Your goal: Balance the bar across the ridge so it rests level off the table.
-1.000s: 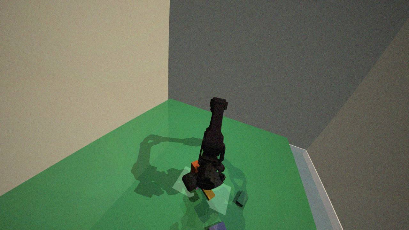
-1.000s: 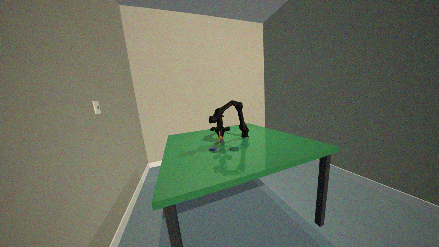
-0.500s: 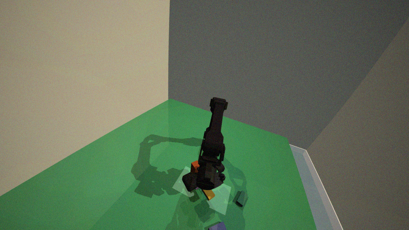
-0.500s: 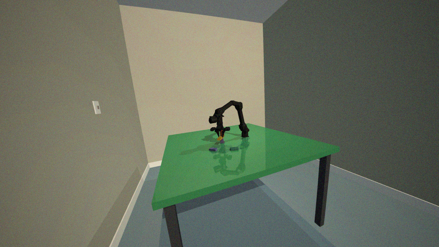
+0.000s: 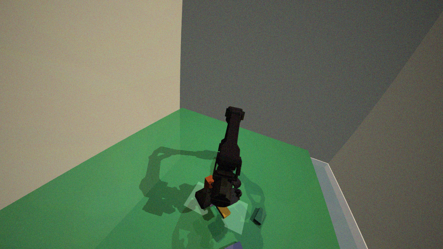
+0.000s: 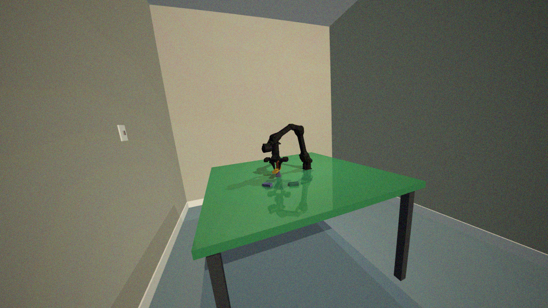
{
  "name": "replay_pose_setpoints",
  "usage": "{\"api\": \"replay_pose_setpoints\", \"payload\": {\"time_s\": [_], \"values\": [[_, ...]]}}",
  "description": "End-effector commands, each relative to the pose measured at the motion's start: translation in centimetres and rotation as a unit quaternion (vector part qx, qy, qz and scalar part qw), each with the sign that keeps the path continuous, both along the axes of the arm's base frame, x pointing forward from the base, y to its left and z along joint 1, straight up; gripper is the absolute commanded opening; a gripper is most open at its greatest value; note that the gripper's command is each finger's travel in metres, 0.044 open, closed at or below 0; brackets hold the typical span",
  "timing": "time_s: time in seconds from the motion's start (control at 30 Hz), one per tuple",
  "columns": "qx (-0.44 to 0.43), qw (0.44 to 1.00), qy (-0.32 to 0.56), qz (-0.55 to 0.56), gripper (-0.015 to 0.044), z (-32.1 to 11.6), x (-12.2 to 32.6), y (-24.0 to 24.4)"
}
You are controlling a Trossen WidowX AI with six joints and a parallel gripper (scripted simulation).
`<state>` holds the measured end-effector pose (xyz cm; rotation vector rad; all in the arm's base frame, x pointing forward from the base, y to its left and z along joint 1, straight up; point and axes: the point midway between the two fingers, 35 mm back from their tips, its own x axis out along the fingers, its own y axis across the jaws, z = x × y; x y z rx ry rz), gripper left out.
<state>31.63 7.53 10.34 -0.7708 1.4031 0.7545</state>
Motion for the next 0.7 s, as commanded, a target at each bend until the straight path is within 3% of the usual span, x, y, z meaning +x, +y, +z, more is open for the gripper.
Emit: {"api": "replay_pose_setpoints", "payload": {"time_s": [0.0, 0.67], "values": [[0.001, 1.000, 0.001, 0.001, 0.0000, -0.12, -0.04, 0.02], [0.001, 1.000, 0.001, 0.001, 0.0000, -0.28, -0.03, 0.02]]}}
